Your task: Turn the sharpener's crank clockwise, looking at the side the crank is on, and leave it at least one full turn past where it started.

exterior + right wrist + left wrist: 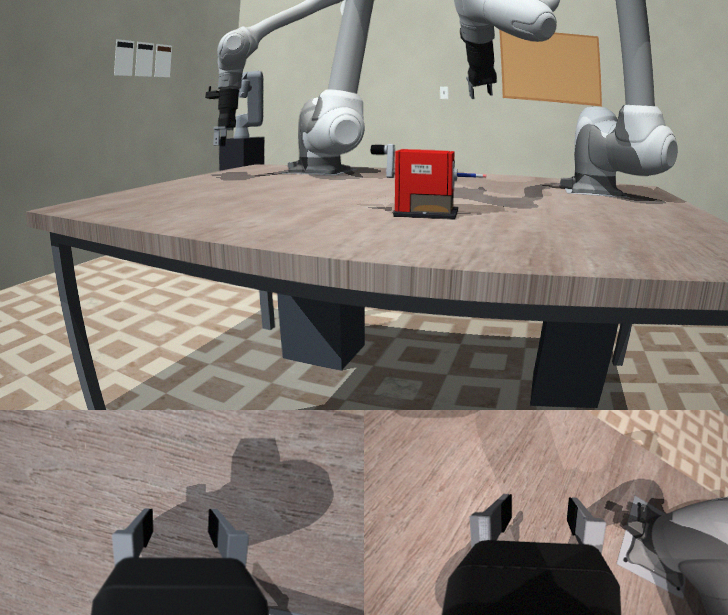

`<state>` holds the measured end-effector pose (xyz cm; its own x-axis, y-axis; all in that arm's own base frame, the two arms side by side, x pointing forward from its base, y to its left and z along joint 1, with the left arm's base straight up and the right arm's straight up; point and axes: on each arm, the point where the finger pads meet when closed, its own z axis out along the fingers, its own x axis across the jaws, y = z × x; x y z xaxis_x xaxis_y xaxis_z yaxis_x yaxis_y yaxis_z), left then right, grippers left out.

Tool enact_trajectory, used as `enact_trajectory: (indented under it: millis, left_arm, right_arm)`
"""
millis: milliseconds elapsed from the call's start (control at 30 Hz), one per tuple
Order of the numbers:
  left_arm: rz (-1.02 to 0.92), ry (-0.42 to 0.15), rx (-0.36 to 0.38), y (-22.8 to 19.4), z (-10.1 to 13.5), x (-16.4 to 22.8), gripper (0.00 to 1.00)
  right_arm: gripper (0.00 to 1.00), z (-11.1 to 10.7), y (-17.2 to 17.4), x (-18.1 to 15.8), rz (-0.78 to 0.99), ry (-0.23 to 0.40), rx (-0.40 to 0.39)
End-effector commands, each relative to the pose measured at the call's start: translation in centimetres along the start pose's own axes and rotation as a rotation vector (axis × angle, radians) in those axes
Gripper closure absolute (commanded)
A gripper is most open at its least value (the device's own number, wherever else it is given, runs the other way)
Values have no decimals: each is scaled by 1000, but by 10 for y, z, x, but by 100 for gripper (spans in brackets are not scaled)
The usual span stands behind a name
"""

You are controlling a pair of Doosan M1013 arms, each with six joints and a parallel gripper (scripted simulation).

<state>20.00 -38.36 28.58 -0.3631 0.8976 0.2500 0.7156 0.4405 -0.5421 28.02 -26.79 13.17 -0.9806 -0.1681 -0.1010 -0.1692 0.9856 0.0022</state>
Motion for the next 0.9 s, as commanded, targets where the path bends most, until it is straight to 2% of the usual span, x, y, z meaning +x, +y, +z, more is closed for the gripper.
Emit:
enact_trajectory:
  millis: [0, 867]
  left_arm:
    - [-3, -11, -6, 12, -6, 6, 0]
    - [-57, -83, 3, 74, -37, 31, 0]
  right_arm:
    - [0, 0, 0, 0, 0, -1, 1]
    - [0, 0, 0, 0, 0, -1, 1]
